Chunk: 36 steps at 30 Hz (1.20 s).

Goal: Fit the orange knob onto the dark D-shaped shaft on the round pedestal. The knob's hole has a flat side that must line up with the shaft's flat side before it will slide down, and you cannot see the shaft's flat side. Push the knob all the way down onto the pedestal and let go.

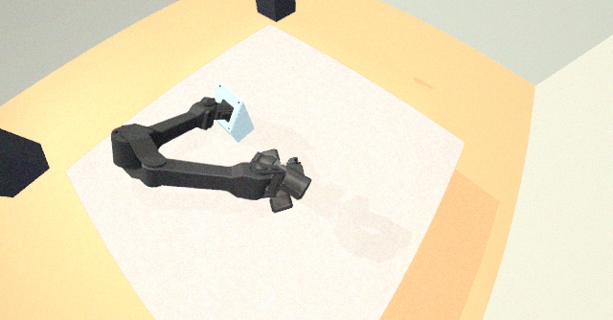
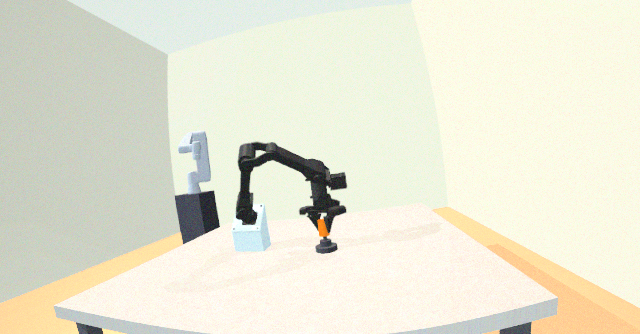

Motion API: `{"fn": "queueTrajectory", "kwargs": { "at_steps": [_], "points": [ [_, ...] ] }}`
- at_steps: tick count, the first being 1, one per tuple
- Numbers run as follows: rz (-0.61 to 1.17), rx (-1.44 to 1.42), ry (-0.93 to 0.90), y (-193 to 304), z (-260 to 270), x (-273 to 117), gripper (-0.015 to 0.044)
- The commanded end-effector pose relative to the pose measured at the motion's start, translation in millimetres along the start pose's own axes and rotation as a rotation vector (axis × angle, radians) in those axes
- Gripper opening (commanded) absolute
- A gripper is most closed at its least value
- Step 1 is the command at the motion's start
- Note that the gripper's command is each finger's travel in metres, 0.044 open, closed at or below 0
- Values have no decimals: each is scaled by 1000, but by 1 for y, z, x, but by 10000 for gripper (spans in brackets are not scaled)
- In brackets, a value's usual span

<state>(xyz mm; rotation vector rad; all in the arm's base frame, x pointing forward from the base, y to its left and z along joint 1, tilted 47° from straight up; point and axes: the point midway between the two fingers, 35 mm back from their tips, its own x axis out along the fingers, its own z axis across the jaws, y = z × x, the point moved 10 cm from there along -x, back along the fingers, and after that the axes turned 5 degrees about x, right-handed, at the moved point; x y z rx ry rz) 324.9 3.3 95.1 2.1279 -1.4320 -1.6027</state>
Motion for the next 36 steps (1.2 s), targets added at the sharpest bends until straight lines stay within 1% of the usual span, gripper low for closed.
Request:
{"fn": "queueTrajectory", "kwargs": {
  "at_steps": [1,36],
  "points": [
    [-4,-1,1,-2,0,0,0],
    [-4,-1,1,-1,-2,-1,0]
  ]
}}
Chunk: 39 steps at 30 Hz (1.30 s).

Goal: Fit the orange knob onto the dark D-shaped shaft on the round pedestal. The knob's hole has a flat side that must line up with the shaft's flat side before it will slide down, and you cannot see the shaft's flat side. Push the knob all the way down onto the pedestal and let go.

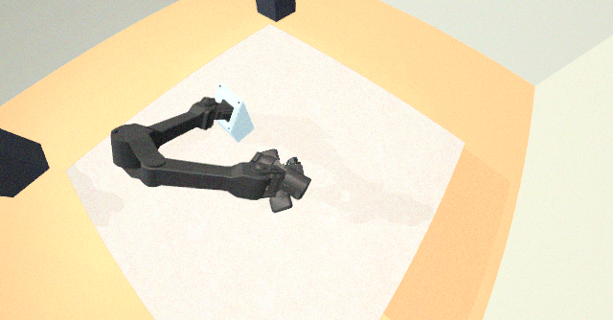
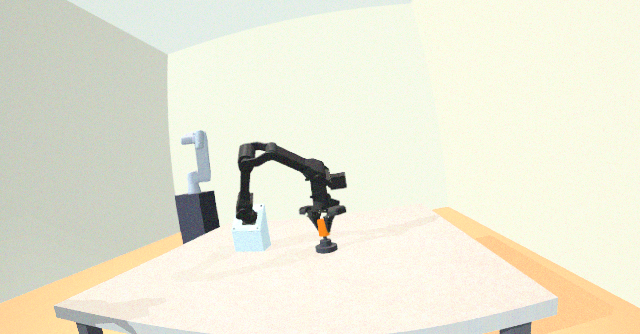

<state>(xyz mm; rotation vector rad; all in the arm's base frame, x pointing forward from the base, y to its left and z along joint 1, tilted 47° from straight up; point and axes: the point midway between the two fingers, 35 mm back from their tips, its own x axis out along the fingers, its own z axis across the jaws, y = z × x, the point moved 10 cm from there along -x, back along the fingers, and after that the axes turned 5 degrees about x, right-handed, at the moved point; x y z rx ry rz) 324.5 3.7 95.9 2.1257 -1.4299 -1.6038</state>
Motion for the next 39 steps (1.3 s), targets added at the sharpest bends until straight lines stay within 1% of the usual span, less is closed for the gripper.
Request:
{"fn": "queueTrajectory", "kwargs": {
  "at_steps": [1,24,39],
  "points": [
    [-5,2,1,-2,-2,0,0],
    [-5,2,1,0,2,6,0],
    [-4,8,2,0,2,19,0]
  ]
}}
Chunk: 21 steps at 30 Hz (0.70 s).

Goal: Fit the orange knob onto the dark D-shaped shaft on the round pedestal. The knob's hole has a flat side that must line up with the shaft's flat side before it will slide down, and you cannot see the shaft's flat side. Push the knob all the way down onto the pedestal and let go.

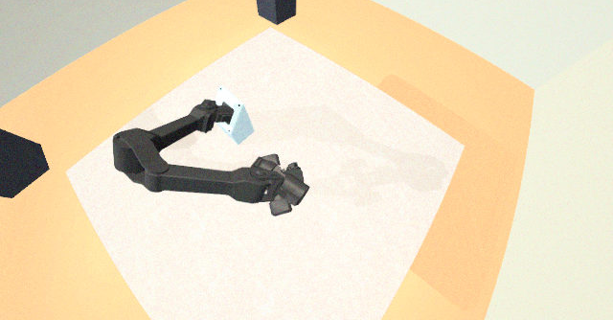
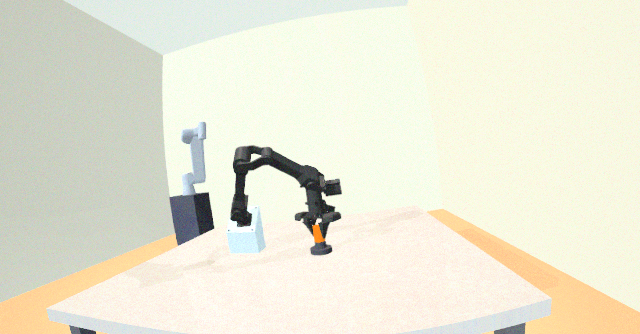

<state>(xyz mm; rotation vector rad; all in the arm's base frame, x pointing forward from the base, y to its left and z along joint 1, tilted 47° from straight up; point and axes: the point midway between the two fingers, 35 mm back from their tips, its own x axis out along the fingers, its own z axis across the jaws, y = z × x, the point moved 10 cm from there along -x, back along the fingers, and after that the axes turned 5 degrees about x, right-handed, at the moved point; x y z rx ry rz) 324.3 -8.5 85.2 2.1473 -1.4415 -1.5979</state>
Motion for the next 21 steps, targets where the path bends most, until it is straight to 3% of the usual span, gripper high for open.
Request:
{"fn": "queueTrajectory", "kwargs": {
  "at_steps": [1,12,21],
  "points": [
    [6,-11,0,0,3,4,0],
    [1,0,0,0,1,3,0],
    [1,0,0,0,1,3,236]
  ]
}}
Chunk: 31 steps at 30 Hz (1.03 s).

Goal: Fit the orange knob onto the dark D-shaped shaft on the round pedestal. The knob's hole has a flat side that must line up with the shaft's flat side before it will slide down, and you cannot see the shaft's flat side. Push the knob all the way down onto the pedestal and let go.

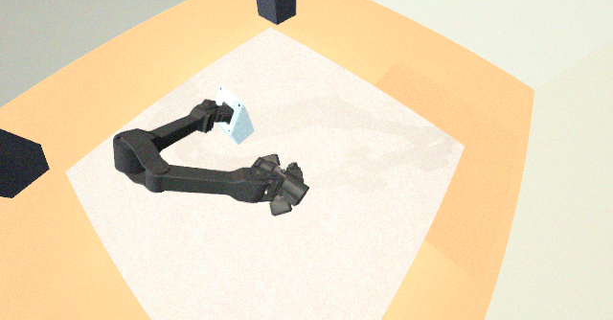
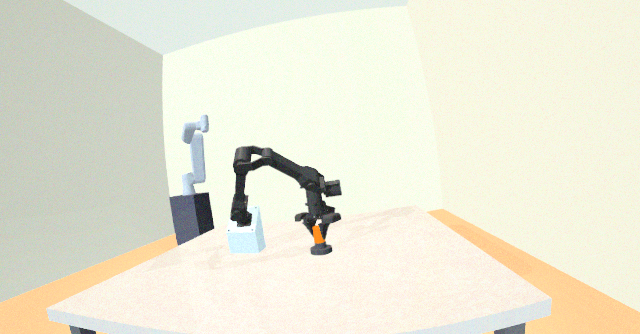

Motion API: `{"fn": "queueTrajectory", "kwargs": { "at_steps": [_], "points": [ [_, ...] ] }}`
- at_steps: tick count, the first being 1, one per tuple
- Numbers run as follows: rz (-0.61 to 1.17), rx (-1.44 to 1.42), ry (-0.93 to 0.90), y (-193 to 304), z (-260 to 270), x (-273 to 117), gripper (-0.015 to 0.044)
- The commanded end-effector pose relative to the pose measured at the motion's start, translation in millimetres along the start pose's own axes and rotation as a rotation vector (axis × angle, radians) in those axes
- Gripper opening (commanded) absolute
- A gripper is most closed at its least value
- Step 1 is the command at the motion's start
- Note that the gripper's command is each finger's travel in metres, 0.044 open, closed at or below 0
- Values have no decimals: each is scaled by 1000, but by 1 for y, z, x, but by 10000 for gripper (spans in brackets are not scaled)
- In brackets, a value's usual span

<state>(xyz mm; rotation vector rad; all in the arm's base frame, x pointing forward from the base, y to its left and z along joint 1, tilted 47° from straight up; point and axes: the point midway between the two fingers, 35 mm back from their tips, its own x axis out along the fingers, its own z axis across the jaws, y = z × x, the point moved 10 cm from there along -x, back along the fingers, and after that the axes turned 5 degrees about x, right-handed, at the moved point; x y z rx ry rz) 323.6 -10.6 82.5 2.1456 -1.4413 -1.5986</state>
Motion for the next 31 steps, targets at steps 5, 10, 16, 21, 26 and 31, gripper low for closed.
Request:
{"fn": "queueTrajectory", "kwargs": {
  "at_steps": [5,10,16,21,26,31],
  "points": [
    [0,1,0,0,0,0,368],
    [0,1,0,0,0,0,440],
    [-3,0,-1,-2,-1,-12,440],
    [-4,-1,-3,-1,0,-92,440],
    [-3,-1,-3,-5,2,-95,440],
    [-3,-1,-3,-5,2,-95,440]
  ]
}}
